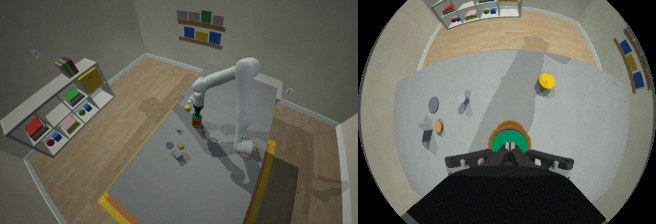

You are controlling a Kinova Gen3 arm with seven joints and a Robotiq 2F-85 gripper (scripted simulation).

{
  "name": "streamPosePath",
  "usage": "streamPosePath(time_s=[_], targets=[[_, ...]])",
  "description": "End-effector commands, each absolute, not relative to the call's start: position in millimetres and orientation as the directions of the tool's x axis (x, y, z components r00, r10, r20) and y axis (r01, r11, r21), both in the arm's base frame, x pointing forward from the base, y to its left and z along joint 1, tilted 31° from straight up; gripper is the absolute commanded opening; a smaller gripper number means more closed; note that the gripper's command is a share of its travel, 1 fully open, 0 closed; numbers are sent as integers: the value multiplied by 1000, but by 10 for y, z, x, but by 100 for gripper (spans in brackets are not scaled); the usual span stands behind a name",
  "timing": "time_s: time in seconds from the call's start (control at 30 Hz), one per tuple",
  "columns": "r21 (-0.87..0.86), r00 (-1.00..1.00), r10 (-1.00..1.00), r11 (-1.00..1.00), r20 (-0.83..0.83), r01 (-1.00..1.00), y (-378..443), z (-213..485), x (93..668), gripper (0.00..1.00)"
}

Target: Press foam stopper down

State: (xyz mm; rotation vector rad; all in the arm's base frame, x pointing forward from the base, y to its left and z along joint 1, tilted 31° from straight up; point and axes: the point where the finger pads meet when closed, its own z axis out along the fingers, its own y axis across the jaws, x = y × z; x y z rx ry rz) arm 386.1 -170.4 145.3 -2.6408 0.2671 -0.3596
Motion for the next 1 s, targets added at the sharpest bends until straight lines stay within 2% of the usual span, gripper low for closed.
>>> streamPosePath(time_s=[0.0, 0.97], targets=[[-466, 947, -245, -876, 206, -125, -1694, 1441, 3866, 0], [-466, 947, -245, -876, 206, -125, -1653, 1357, 3895, 0]])
